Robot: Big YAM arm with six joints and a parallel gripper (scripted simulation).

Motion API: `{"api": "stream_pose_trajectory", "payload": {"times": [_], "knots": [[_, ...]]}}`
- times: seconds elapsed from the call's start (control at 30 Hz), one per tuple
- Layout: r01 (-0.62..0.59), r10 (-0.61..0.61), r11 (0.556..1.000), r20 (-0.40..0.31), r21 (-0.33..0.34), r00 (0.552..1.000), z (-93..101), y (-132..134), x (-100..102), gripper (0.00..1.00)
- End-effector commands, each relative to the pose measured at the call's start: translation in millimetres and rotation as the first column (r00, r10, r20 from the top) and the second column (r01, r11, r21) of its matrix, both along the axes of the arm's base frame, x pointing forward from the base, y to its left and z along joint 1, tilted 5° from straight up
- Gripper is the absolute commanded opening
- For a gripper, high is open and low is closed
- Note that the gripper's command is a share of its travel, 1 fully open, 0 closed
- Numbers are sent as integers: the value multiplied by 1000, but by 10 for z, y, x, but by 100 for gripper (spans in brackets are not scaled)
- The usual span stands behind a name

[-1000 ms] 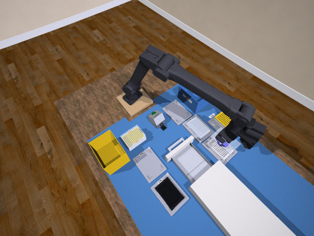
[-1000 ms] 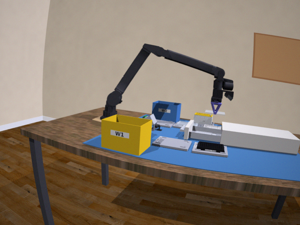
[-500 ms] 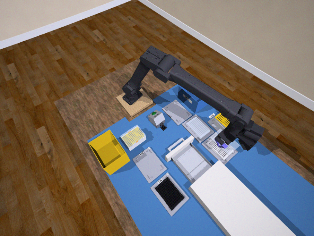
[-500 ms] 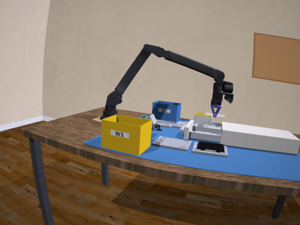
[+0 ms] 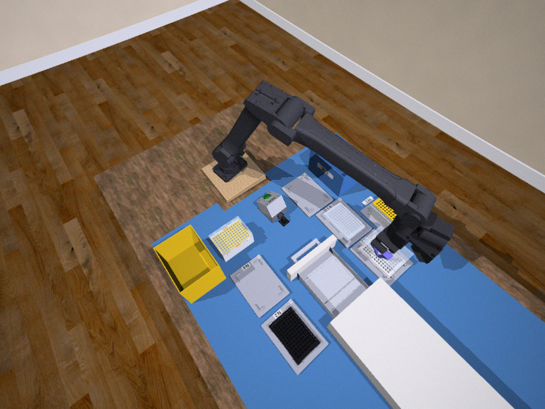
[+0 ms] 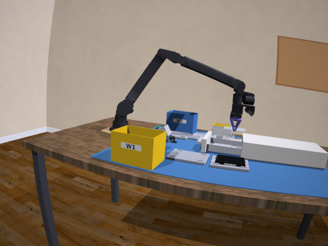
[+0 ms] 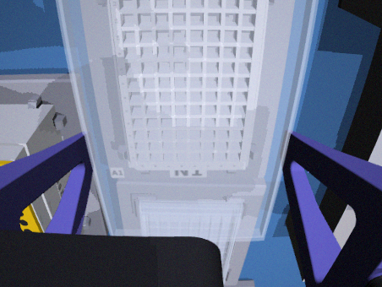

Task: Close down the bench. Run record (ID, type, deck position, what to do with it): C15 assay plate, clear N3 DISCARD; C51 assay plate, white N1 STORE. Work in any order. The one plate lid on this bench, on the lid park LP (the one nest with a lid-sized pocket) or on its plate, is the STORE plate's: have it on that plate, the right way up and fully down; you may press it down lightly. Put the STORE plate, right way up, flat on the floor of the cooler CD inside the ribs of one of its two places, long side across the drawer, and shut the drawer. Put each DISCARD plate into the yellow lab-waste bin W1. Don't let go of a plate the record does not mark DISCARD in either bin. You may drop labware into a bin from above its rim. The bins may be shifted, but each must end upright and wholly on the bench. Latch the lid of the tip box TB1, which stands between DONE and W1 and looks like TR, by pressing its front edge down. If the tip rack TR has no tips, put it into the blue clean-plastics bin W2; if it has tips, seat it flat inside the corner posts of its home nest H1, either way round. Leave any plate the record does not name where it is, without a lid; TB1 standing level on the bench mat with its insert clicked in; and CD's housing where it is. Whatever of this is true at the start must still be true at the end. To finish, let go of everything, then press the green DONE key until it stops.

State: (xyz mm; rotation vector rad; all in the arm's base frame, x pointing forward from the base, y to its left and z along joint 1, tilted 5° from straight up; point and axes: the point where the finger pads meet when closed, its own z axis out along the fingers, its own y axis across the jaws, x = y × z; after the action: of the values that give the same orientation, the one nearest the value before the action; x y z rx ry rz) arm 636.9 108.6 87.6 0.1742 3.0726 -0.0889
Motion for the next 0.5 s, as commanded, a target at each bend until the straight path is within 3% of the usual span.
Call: {"api": "stream_pose_trajectory", "payload": {"times": [0.0, 0.47], "knots": [[5, -5, 1000, 23, 6, 1000, 5, -70, 107, 0], [5, -6, 1000, 26, 7, 1000, -170, -82, 127, 0]]}}
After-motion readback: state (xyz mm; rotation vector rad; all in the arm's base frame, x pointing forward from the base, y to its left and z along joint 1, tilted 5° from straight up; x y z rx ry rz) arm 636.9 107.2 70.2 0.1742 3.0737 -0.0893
